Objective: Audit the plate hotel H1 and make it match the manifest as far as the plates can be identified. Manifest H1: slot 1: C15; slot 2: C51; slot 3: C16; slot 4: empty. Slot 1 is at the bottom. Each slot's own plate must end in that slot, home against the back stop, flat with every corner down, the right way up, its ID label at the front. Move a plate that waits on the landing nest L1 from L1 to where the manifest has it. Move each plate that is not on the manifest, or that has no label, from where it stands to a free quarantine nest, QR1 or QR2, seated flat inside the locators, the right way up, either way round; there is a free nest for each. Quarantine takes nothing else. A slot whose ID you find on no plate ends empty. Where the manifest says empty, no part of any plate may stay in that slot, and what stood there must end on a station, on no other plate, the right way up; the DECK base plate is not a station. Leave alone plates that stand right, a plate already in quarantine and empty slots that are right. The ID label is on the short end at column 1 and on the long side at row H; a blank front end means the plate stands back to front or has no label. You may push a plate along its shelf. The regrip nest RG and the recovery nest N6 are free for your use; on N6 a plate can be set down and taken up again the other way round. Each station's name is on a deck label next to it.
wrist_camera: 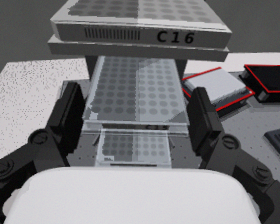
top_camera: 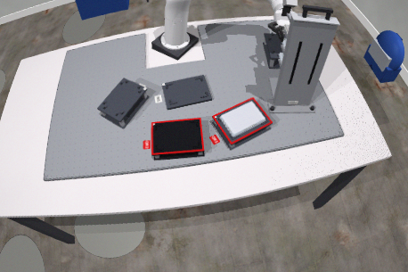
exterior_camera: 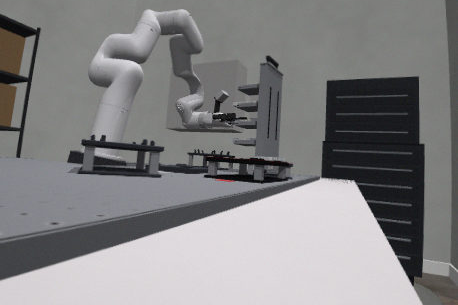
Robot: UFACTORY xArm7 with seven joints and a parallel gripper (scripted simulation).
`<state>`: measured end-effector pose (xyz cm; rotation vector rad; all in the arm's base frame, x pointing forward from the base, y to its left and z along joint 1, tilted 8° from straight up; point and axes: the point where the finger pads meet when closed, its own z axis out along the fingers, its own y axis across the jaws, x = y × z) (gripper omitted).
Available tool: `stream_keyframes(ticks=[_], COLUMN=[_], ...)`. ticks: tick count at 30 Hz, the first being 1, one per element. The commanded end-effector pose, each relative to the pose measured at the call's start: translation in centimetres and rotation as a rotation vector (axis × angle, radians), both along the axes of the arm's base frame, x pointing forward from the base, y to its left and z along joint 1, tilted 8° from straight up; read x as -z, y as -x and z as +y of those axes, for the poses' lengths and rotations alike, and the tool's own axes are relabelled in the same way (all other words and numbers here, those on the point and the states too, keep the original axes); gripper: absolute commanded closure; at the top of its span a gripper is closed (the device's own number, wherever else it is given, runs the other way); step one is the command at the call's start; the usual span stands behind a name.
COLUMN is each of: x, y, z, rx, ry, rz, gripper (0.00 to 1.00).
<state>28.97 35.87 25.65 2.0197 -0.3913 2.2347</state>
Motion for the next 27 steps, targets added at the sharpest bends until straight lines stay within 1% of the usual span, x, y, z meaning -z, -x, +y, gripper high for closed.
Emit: stream_keyframes(ticks=[1,5,20,22,27], x=[-0.1,-0.1,0.2,0.2,0.2], y=[0.5,0.8,3.2,3.2,4.0], z=[0.2,0.3,0.9,0.9,1.1], rx=[-0.001,-0.001,-0.001,-0.001,-0.001], ry=[-0.003,-0.003,-0.003,-0.003,-0.003], rz=[-0.001,-0.001,0.0,0.0,0.0], gripper=[1.0,1.0,1.0,1.0,1.0])
